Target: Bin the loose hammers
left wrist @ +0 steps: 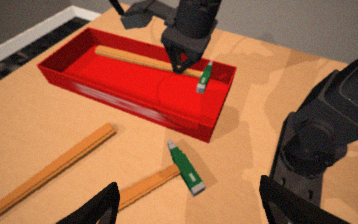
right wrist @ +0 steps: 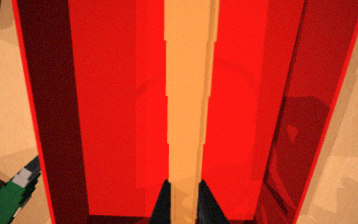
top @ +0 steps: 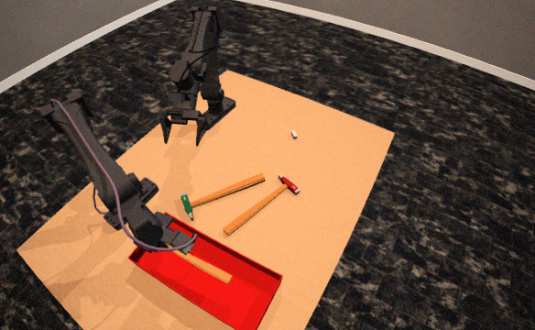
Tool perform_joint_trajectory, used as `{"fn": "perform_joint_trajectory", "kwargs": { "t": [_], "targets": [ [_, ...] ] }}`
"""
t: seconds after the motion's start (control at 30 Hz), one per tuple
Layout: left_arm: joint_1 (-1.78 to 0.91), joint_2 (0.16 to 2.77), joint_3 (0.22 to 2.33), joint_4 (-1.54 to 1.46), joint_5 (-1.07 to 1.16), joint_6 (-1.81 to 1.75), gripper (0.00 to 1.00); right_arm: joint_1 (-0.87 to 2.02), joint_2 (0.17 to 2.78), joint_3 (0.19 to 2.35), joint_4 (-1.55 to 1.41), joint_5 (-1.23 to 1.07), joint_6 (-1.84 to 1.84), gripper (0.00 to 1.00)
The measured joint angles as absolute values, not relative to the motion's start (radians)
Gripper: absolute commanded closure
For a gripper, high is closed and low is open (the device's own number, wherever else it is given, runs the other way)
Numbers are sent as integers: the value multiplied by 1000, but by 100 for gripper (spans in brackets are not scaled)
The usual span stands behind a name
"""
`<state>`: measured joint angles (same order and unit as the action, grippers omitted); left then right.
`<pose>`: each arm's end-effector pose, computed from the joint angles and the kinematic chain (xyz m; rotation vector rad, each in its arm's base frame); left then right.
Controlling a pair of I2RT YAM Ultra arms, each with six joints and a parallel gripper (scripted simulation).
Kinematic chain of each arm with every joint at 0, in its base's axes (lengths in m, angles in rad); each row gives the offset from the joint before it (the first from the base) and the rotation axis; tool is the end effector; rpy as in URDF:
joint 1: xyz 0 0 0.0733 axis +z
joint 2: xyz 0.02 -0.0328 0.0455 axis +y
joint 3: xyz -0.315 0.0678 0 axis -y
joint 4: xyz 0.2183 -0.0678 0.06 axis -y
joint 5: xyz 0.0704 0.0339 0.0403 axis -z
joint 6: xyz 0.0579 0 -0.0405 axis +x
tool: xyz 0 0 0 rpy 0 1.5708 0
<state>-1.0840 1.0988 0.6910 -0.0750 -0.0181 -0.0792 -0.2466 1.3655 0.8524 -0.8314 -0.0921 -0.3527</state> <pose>0.1022 -0.1886 0.3081 1.0146 1.8709 -0.6911 0.1994 -0.0436 0.2475 -0.1688 2.8934 0.0304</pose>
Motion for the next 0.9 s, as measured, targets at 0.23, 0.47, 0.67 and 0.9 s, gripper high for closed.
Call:
{"fn": "perform_joint_trajectory", "kwargs": {
  "t": [0.23, 0.47, 0.67, 0.9],
  "targets": [
    [-1084, 1099, 691, -75, -18, -79, 0, -236, 1359, 844, -829, -82, -317, 93],
    [-1084, 1099, 691, -75, -18, -79, 0, -236, 1359, 845, -799, -81, -311, 93],
    [-1084, 1099, 691, -75, -18, -79, 0, -236, 1364, 794, -712, -81, -310, 93],
    [-1084, 1099, 691, -75, -18, -79, 0, -236, 1406, 732, -658, -81, -310, 93]
  ]
}}
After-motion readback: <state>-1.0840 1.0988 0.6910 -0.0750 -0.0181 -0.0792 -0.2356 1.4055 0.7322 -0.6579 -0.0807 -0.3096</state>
